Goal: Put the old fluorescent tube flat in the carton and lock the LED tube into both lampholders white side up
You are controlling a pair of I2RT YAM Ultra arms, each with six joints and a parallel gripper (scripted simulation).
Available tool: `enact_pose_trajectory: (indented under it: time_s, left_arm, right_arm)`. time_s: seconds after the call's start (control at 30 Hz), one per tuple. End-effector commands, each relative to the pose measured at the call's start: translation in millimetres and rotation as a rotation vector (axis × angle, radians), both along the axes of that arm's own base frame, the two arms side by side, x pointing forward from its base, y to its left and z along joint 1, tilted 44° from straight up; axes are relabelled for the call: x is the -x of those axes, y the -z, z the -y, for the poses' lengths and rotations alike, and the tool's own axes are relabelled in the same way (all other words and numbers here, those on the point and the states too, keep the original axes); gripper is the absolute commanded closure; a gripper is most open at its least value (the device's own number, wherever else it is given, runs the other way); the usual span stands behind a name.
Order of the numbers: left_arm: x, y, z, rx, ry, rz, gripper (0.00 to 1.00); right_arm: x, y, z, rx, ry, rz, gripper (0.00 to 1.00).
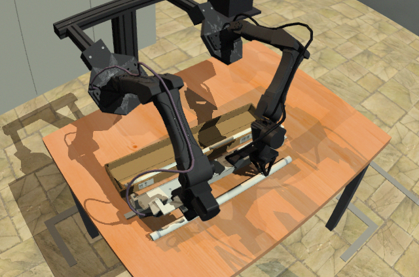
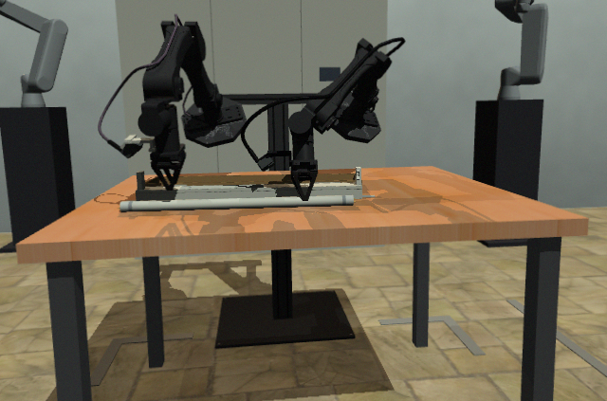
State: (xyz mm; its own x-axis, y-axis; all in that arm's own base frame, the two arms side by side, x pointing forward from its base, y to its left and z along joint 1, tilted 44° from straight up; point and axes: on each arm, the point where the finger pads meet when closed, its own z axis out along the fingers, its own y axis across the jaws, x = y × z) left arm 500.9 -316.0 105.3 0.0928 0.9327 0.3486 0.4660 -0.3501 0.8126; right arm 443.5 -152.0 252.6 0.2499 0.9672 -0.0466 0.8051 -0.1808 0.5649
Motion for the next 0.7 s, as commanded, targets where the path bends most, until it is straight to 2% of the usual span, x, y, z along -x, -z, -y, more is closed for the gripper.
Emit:
enact_pose_trajectory:
  time_s: [0.0,0.07,0.23,0.27,0.33,0.53,0.6,0.67]
  left_arm:
    - [9.7,-9.6,17.7,0.013,0.039,0.003,0.89]
    - [9.7,-9.6,17.7,0.013,0.039,0.003,0.89]
    - [9.7,-9.6,17.7,0.013,0.039,0.003,0.89]
    - [9.7,-9.6,17.7,0.013,0.039,0.003,0.89]
    - [9.7,-9.6,17.7,0.013,0.039,0.003,0.89]
    - [9.7,-9.6,17.7,0.013,0.039,0.003,0.89]
    - [9.7,-9.6,17.7,0.013,0.039,0.003,0.89]
    - [9.7,-9.6,17.7,0.013,0.039,0.003,0.89]
  right_arm:
    - [-4.6,-16.0,-4.6,0.031,0.007,0.076,0.51]
    - [-5.6,-17.3,0.3,0.042,0.021,0.099,0.51]
    - [-18.2,-24.4,-13.1,0.086,0.026,0.262,0.51]
    - [-12.4,-20.4,-2.7,0.087,0.039,0.220,0.51]
    - [-7.3,-12.4,-16.7,0.068,0.013,0.191,0.51]
    - [-12.5,-22.8,-32.2,0.105,0.019,0.377,0.51]
    - [-12.5,-22.8,-32.2,0.105,0.019,0.377,0.51]
    - [-11.0,-23.5,-34.8,0.120,0.023,0.434,0.51]
